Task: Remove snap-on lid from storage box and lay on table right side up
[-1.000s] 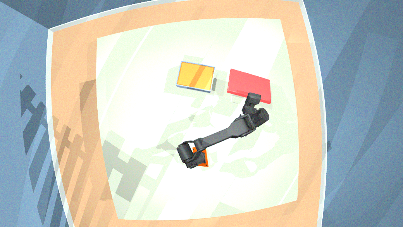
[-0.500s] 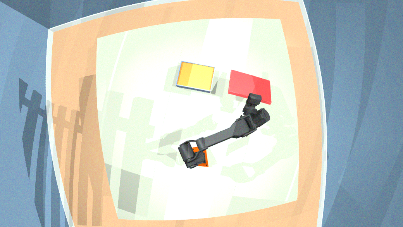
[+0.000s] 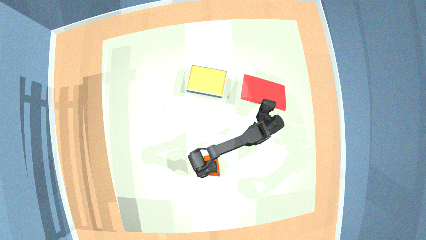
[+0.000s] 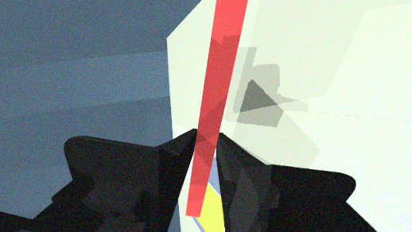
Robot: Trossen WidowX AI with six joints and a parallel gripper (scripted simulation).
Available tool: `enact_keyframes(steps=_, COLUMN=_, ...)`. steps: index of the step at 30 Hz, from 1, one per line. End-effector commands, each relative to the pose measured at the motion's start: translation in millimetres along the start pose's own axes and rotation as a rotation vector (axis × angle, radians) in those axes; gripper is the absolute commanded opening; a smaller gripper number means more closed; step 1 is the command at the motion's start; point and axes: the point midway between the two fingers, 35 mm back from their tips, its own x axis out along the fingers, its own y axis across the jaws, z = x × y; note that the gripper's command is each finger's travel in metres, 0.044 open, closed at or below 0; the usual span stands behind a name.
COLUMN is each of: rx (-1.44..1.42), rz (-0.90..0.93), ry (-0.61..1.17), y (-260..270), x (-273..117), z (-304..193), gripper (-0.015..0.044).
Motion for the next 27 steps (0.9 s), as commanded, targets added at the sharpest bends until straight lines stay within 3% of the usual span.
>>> enact_keyframes(steps=1, rx=-0.004, rz=0.012, ry=0.005, y=2, x=0, z=-2, gripper=0.0000)
enact_keyframes(steps=27, rx=-0.004, rz=0.012, ry=0.005, y=-14, x=13, z=-2, gripper=0.0000)
